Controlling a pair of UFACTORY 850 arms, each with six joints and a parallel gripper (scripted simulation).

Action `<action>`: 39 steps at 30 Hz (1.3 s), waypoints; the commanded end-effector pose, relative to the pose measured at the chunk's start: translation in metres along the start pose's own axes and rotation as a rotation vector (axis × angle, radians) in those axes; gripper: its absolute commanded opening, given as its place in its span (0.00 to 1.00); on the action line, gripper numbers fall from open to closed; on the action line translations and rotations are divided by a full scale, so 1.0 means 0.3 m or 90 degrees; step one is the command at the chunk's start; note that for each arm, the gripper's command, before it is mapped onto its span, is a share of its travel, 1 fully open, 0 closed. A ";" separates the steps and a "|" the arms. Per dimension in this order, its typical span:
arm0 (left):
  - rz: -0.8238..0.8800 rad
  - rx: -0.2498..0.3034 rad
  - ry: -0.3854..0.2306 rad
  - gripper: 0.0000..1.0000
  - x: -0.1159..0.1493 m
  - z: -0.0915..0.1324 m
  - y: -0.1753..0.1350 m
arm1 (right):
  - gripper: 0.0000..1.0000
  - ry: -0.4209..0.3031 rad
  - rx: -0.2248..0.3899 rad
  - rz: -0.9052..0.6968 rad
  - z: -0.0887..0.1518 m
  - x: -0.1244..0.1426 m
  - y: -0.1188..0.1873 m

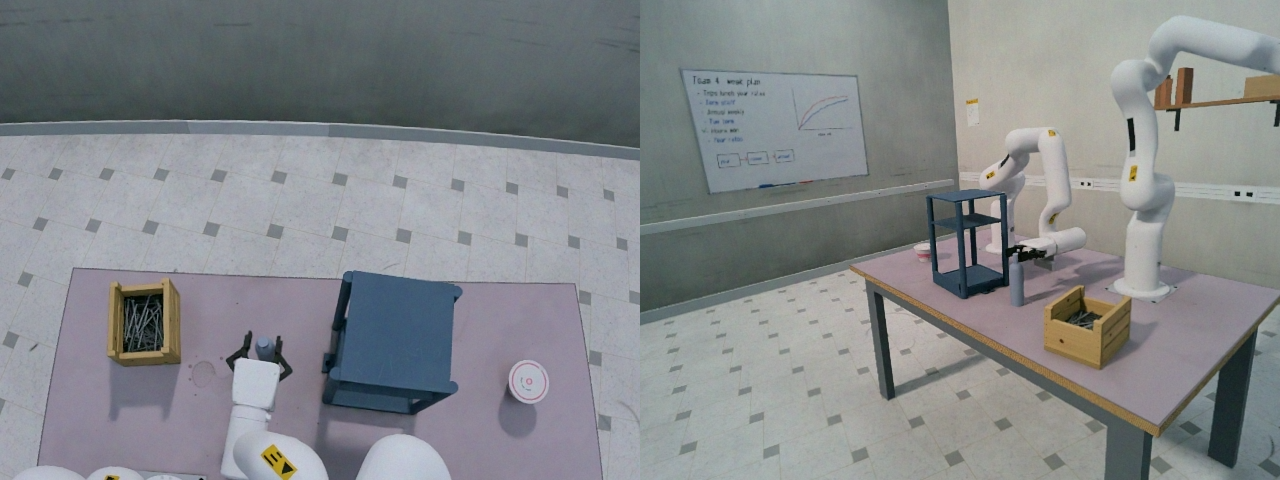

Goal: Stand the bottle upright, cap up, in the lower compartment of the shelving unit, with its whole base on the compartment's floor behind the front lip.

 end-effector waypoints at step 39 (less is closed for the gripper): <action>0.000 0.000 0.001 1.00 -0.001 0.003 0.000 | 0.69 -0.001 0.000 -0.001 -0.001 -0.249 0.066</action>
Point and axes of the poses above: on each arm, the point where the finger pads meet when closed, its own z axis back along the fingers, its own y axis across the jaws, x = y × z, the point moved 6 cm from there along z, back along the fingers, and after that the axes turned 14 degrees about z, right-handed, at the moved point
